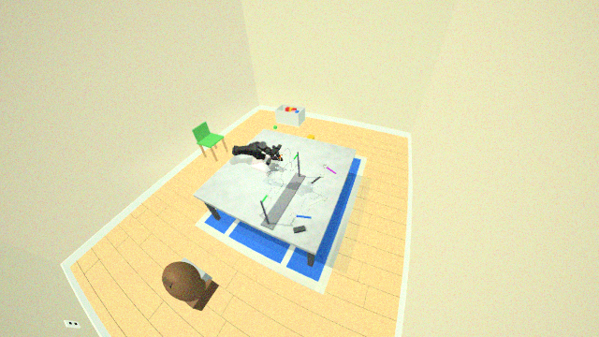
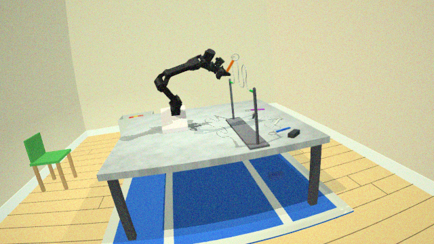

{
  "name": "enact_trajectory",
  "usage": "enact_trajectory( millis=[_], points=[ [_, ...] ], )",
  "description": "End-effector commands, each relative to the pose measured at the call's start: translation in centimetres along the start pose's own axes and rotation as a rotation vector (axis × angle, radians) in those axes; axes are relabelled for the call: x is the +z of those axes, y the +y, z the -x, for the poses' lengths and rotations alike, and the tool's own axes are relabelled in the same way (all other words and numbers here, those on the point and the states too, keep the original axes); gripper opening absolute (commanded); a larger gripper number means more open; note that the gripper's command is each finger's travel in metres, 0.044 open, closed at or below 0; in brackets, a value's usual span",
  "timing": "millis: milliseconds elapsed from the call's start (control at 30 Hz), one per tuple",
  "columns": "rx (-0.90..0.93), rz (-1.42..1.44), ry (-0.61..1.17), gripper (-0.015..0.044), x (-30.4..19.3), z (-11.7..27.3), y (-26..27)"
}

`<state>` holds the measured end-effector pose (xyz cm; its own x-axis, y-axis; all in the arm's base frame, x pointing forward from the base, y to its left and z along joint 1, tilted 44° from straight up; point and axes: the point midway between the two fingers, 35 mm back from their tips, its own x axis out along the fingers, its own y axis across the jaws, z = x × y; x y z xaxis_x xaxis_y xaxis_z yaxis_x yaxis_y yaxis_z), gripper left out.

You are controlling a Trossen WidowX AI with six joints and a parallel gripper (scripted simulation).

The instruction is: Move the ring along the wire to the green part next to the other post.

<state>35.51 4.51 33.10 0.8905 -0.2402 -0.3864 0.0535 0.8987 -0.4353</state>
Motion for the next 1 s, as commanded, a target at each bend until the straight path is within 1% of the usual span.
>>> enact_trajectory(
  millis=[0,967],
  points=[
    [-0.029,0.053,-0.006,-0.015,-0.09,-0.02,-0.12],
    [-0.205,0.369,-0.048,-0.015,0.06,-0.07,-1.03]
  ],
)
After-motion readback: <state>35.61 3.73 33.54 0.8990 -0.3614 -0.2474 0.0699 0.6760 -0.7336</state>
